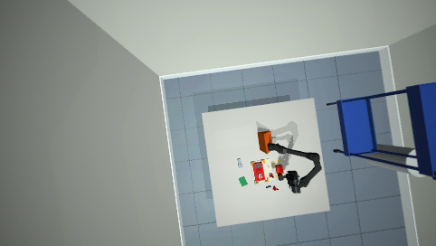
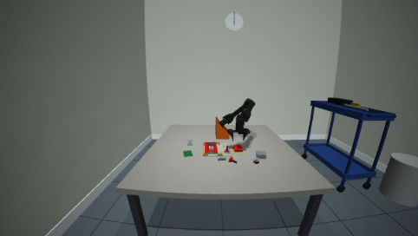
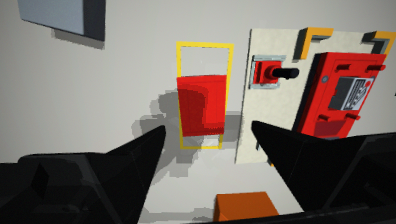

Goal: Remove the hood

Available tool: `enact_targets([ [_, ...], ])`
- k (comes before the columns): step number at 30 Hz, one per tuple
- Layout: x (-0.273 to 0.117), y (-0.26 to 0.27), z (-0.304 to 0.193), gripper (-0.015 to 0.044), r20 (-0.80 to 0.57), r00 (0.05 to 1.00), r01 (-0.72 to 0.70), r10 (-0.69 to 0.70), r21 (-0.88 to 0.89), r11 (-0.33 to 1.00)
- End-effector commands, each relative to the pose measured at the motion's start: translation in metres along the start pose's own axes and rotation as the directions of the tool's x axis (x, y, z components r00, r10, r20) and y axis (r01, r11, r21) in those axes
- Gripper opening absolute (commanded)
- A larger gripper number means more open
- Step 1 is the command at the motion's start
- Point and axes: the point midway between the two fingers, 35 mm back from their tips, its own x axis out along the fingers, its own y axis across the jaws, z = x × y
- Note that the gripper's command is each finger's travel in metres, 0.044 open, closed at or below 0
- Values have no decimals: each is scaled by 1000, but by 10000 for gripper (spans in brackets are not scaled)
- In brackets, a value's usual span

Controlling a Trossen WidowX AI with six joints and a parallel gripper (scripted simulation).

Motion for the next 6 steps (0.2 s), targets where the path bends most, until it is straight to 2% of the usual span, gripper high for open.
enact_targets([
  [1,-1,1,0,440,2,1000,-3,3,-7,1000],
  [6,-1,1,0,440,2,1000,-3,3,-7,1000],
])
